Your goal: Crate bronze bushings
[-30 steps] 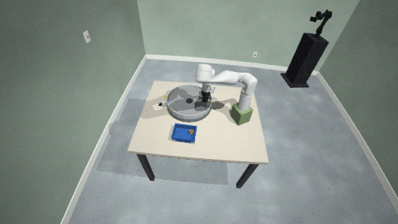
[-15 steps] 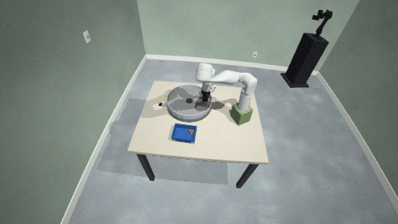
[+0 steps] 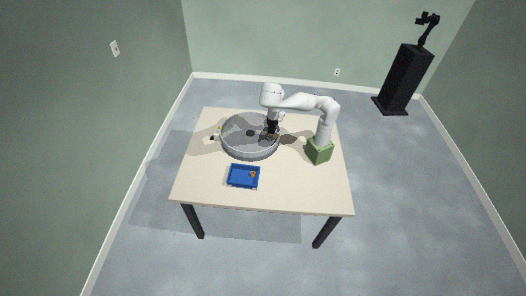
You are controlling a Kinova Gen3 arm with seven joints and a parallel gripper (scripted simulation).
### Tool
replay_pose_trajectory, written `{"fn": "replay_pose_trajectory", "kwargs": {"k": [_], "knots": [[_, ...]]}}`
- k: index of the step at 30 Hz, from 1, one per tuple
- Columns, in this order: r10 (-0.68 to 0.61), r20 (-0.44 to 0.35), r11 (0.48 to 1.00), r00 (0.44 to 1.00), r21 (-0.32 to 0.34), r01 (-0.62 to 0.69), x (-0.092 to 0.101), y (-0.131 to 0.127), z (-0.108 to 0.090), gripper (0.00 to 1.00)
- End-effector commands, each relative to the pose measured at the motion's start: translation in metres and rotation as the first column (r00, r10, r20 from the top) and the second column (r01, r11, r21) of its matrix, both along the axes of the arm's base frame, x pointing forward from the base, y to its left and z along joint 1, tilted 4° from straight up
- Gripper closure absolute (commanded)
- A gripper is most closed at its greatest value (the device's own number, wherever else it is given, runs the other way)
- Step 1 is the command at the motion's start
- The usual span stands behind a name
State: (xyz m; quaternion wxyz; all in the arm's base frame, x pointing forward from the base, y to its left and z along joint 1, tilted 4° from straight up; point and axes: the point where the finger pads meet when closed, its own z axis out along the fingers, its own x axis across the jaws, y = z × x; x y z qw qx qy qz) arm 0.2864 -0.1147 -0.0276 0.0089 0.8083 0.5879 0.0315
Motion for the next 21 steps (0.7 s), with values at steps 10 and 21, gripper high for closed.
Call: {"fn": "replay_pose_trajectory", "kwargs": {"k": [10, 21], "knots": [[0.002, 0.007, 1.000, 1.000, 0.001, -0.002, 0.0024, 0.0008, 0.0024, 1.00], [0.002, 0.007, 1.000, 1.000, 0.001, -0.002, 0.0019, 0.0005, 0.0098, 1.00]]}}
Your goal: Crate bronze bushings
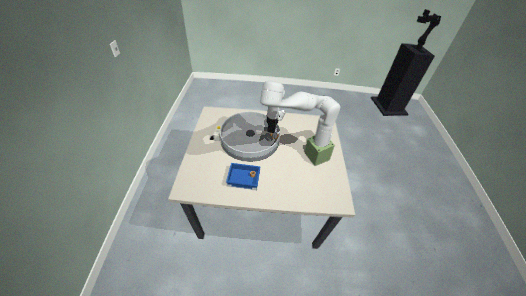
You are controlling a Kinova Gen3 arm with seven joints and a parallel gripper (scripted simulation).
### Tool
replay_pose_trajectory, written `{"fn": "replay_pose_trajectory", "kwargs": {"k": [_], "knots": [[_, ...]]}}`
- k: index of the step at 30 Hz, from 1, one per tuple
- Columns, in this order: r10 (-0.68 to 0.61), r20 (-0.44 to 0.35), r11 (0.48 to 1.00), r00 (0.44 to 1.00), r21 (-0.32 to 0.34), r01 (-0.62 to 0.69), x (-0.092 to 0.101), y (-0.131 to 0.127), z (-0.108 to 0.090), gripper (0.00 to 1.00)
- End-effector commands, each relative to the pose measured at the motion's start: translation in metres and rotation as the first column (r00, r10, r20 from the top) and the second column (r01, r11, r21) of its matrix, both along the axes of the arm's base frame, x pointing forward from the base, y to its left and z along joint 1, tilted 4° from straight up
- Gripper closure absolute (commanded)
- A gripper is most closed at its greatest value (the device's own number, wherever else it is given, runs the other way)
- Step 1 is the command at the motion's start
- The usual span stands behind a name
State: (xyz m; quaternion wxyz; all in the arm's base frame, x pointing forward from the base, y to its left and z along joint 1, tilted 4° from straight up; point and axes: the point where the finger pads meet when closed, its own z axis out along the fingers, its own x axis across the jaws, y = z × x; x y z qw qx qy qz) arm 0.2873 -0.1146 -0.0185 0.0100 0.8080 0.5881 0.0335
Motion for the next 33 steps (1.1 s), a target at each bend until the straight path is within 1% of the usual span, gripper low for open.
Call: {"fn": "replay_pose_trajectory", "kwargs": {"k": [1, 7, 12, 24, 29, 33], "knots": [[0.001, 0.003, 1.000, 1.000, 0.001, -0.001, 0.001, 0.000, 0.001, 1.00], [0.001, 0.003, 1.000, 1.000, 0.001, -0.001, 0.001, 0.000, 0.001, 1.00], [0.001, 0.003, 1.000, 1.000, 0.001, -0.001, -0.001, 0.000, 0.021, 1.00], [0.001, 0.003, 1.000, 1.000, 0.001, -0.001, -0.001, 0.000, 0.021, 1.00], [0.001, 0.003, 1.000, 1.000, 0.001, -0.001, -0.002, -0.001, 0.040, 1.00], [0.001, 0.003, 1.000, 1.000, 0.001, -0.001, -0.002, -0.001, 0.040, 1.00]]}}
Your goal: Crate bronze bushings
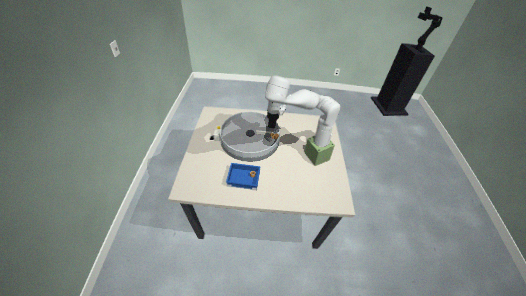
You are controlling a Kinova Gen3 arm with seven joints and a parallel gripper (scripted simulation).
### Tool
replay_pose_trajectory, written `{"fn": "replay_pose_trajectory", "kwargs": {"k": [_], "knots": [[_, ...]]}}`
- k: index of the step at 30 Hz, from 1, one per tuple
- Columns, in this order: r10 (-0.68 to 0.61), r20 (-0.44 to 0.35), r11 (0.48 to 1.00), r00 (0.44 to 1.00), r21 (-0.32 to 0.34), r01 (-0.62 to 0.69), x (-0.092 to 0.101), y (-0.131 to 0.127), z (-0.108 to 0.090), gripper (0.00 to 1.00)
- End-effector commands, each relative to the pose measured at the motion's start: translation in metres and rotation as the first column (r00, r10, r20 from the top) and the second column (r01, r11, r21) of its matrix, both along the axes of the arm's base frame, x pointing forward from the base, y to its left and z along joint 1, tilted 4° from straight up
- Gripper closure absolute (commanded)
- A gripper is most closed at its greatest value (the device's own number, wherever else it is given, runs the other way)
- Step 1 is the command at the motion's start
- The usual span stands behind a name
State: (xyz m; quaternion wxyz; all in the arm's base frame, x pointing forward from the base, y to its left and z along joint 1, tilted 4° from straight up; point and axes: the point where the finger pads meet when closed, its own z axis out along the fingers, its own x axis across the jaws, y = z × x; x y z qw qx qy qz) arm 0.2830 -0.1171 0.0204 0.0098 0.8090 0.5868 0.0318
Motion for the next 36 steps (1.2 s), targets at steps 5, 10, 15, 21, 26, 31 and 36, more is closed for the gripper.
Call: {"fn": "replay_pose_trajectory", "kwargs": {"k": [5, 10, 15, 21, 26, 31, 36], "knots": [[0.005, 0.006, 1.000, 1.000, 0.002, -0.005, 0.002, 0.002, 0.002, 1.00], [0.004, 0.006, 1.000, 1.000, 0.002, -0.004, 0.024, -0.009, 0.003, 1.00], [0.004, 0.006, 1.000, 1.000, 0.002, -0.004, 0.056, -0.025, 0.005, 1.00], [0.004, 0.006, 1.000, 1.000, 0.002, -0.004, 0.056, -0.025, 0.005, 1.00], [0.005, 0.007, 1.000, 1.000, 0.002, -0.005, 0.066, -0.030, 0.005, 1.00], [0.006, 0.007, 1.000, 1.000, 0.003, -0.006, 0.109, -0.051, 0.008, 1.00], [0.006, 0.007, 1.000, 1.000, 0.003, -0.006, 0.109, -0.051, 0.008, 1.00]]}}
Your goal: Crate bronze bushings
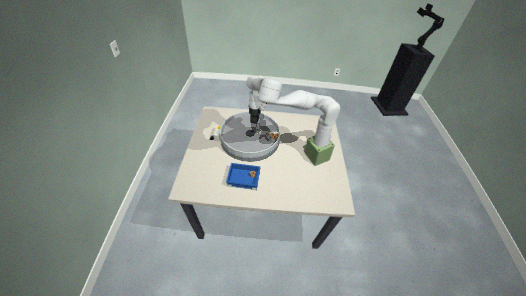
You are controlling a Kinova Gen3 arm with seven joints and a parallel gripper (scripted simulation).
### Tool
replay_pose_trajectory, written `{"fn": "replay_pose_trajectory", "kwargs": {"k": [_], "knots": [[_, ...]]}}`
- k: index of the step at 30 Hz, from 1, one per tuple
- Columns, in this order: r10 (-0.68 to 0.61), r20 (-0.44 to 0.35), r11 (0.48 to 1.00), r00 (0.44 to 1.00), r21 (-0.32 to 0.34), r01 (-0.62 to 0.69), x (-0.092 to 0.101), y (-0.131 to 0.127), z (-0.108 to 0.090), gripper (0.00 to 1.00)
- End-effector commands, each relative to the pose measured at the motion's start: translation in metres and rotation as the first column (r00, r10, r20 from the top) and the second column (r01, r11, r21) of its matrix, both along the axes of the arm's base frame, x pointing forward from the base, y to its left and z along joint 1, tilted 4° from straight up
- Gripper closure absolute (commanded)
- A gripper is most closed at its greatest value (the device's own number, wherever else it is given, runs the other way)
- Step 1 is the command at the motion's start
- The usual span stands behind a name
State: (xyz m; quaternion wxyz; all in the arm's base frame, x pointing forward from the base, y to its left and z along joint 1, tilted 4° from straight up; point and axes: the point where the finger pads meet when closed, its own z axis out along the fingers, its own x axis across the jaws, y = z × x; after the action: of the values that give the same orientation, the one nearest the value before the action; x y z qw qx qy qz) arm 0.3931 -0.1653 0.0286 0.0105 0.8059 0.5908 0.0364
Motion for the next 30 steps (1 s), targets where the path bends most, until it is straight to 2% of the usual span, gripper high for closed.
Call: {"fn": "replay_pose_trajectory", "kwargs": {"k": [1, 6, 11, 23, 28, 30], "knots": [[-0.005, -0.002, 1.000, 1.000, -0.001, 0.005, -0.001, -0.003, 0.000, 1.00], [-0.005, -0.002, 1.000, 1.000, -0.001, 0.005, -0.001, -0.003, 0.000, 1.00], [-0.003, -0.001, 1.000, 1.000, -0.001, 0.003, 0.053, -0.029, 0.003, 1.00], [-0.003, -0.001, 1.000, 1.000, -0.001, 0.003, 0.053, -0.029, 0.003, 1.00], [-0.003, -0.001, 1.000, 1.000, -0.001, 0.003, 0.055, -0.028, -0.021, 1.00], [-0.003, -0.001, 1.000, 1.000, -0.001, 0.003, 0.055, -0.028, -0.021, 1.00]]}}
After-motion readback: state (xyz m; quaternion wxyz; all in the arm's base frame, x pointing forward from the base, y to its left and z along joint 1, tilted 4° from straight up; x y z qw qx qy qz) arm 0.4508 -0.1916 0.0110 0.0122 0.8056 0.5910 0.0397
